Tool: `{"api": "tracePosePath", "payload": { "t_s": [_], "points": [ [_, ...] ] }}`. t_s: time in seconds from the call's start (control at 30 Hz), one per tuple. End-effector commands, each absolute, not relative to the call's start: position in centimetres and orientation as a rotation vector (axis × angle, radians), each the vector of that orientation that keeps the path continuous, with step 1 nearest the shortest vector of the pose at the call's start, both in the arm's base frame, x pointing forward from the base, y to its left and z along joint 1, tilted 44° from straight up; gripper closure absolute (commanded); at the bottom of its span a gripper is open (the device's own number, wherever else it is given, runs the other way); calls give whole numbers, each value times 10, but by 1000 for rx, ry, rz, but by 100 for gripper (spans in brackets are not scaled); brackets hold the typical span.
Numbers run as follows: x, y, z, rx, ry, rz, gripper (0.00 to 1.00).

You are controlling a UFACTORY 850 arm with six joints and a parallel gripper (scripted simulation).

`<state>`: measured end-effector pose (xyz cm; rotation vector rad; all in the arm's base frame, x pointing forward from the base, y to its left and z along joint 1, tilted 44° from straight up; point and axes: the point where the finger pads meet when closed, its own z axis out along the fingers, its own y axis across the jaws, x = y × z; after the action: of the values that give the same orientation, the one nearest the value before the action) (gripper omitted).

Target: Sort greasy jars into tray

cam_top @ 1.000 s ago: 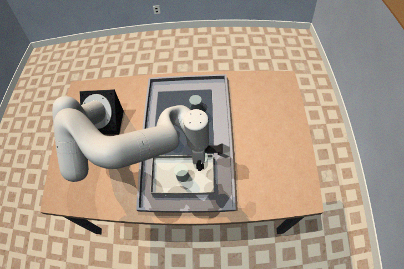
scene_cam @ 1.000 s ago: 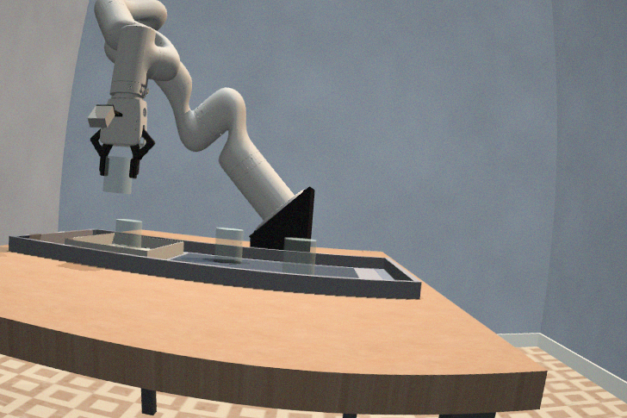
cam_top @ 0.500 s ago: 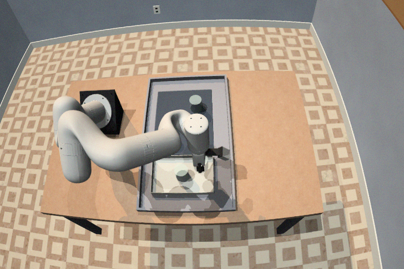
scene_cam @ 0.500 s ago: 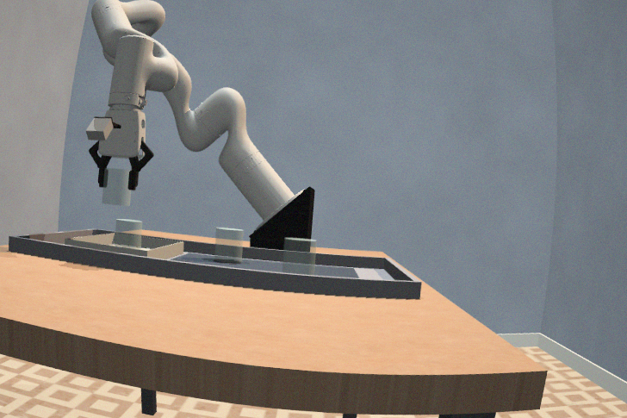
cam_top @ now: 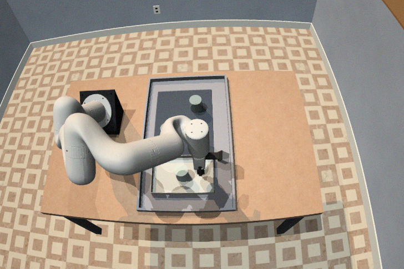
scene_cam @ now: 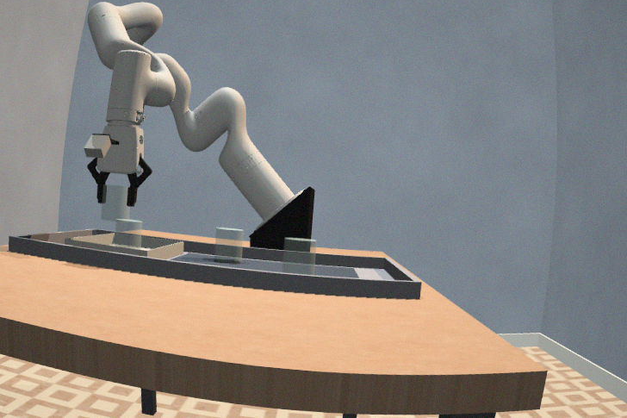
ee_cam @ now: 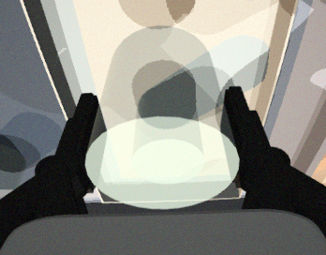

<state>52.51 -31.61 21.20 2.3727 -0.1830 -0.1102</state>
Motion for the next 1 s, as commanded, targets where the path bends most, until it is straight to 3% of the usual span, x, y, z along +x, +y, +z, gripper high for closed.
{"api": "tracePosePath", "payload": {
  "t_s": [0.0,0.97],
  "points": [
    [525,-322,206,2372,-183,-108,100],
    [519,-353,173,2372,-183,-108,100]
  ]
}}
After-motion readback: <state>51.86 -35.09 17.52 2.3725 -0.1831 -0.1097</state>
